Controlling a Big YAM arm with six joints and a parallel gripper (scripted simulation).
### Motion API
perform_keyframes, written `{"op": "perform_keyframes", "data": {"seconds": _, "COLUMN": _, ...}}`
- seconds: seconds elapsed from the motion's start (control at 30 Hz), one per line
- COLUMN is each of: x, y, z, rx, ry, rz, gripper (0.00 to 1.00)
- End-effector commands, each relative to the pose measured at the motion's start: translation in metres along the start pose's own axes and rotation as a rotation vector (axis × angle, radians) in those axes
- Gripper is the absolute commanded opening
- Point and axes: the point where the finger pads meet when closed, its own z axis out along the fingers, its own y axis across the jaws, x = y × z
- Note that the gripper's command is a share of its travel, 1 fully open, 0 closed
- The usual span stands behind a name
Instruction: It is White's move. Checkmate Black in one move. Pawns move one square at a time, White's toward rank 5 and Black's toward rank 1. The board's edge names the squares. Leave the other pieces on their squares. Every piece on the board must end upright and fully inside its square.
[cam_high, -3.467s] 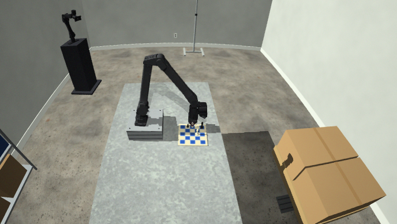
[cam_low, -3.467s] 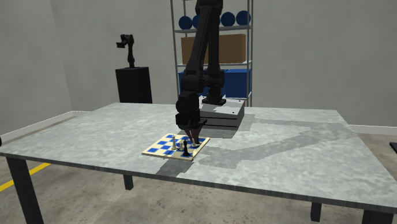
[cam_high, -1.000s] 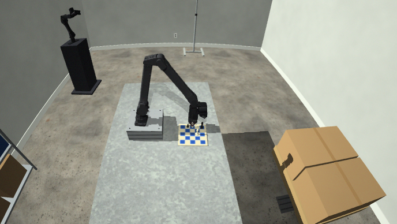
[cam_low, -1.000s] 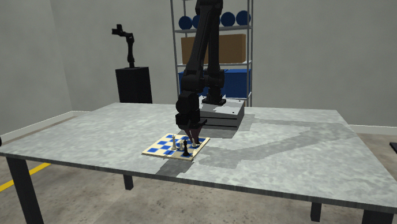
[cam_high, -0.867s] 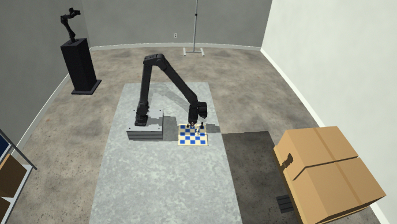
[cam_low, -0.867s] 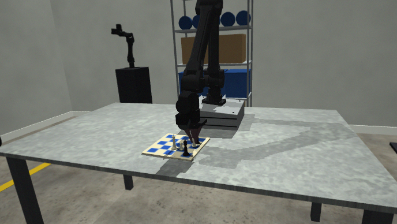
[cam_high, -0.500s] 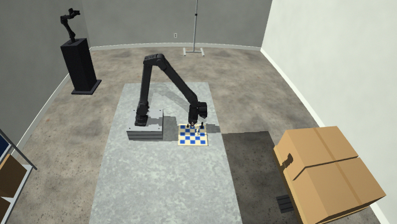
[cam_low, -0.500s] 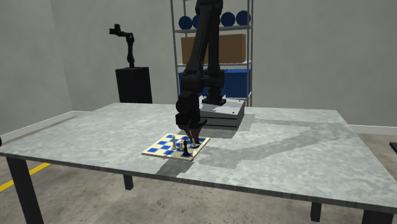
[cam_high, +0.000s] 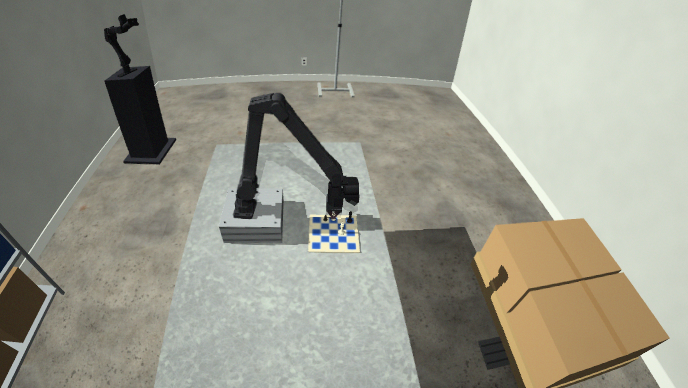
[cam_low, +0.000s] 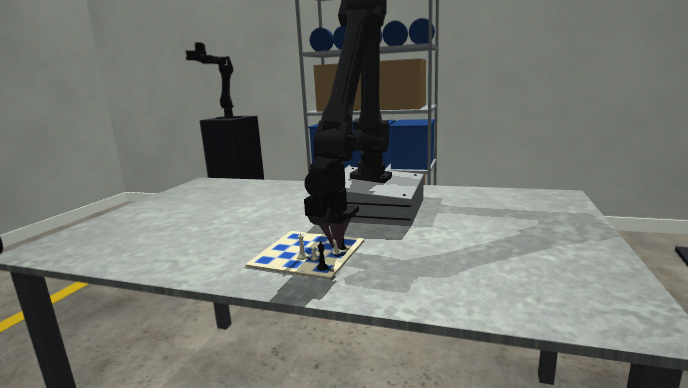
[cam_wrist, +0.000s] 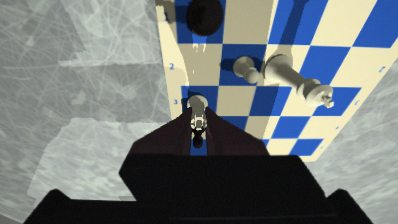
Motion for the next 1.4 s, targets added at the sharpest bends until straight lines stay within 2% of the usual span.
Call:
{"op": "perform_keyframes", "data": {"seconds": 0.0, "x": 0.0069, "y": -0.0004, "z": 0.0092, "rx": 0.004, "ry": 0.016, "rz": -0.014, "gripper": 0.0}}
{"op": "perform_keyframes", "data": {"seconds": 1.37, "x": 0.0085, "y": -0.0074, "z": 0.0083, "rx": 0.004, "ry": 0.019, "rz": -0.001, "gripper": 0.0}}
